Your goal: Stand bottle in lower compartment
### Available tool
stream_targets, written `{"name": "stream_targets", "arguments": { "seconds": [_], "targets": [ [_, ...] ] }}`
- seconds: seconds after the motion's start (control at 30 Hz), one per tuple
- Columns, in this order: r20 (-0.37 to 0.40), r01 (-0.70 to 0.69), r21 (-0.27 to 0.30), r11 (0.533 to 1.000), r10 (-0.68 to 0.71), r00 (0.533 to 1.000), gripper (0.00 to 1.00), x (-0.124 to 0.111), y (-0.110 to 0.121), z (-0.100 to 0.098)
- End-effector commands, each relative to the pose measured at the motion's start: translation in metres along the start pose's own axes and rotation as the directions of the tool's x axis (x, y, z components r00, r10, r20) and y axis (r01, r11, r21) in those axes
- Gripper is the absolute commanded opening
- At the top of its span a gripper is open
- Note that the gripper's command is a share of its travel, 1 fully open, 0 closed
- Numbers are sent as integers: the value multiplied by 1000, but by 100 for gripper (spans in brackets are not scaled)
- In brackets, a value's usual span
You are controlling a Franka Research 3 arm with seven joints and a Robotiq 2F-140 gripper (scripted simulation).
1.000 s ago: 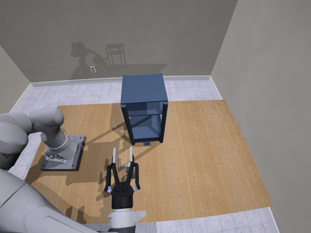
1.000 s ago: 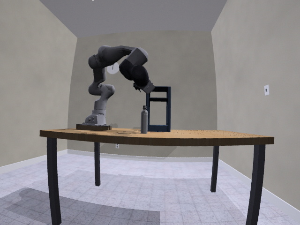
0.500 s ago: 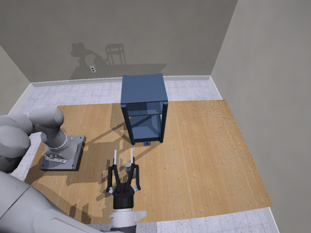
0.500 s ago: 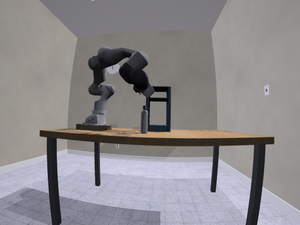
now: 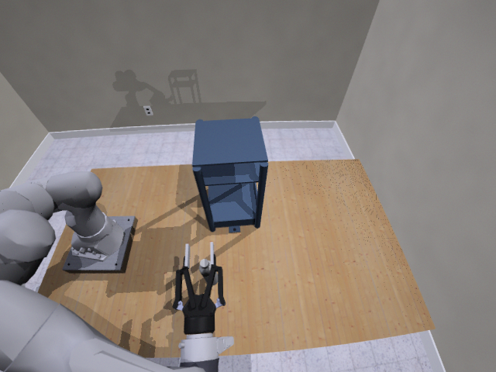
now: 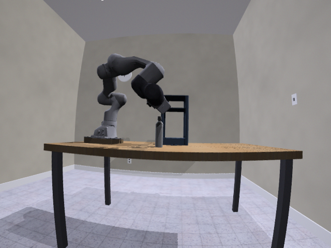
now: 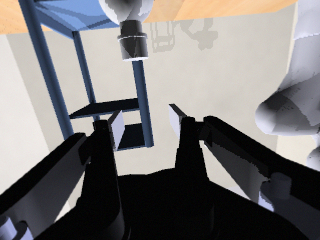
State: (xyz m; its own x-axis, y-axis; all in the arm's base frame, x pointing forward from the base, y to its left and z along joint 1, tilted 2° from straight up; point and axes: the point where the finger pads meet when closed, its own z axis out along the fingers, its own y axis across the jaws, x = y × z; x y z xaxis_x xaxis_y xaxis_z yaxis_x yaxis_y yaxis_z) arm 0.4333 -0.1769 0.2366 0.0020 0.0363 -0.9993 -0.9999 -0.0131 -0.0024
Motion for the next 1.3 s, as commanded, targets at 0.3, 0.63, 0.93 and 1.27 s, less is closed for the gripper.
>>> {"name": "stream_targets", "arguments": {
  "seconds": [0.3,0.63,0.93,1.27],
  "targets": [
    [-9,14,3,1000,-14,1000,42,35,-2,-2],
    [-9,14,3,1000,-14,1000,42,66,-2,-2],
    [-9,14,3,1000,-14,1000,42,86,-3,-2],
    [-9,14,3,1000,-14,1000,42,108,-3,-3]
  ]
}}
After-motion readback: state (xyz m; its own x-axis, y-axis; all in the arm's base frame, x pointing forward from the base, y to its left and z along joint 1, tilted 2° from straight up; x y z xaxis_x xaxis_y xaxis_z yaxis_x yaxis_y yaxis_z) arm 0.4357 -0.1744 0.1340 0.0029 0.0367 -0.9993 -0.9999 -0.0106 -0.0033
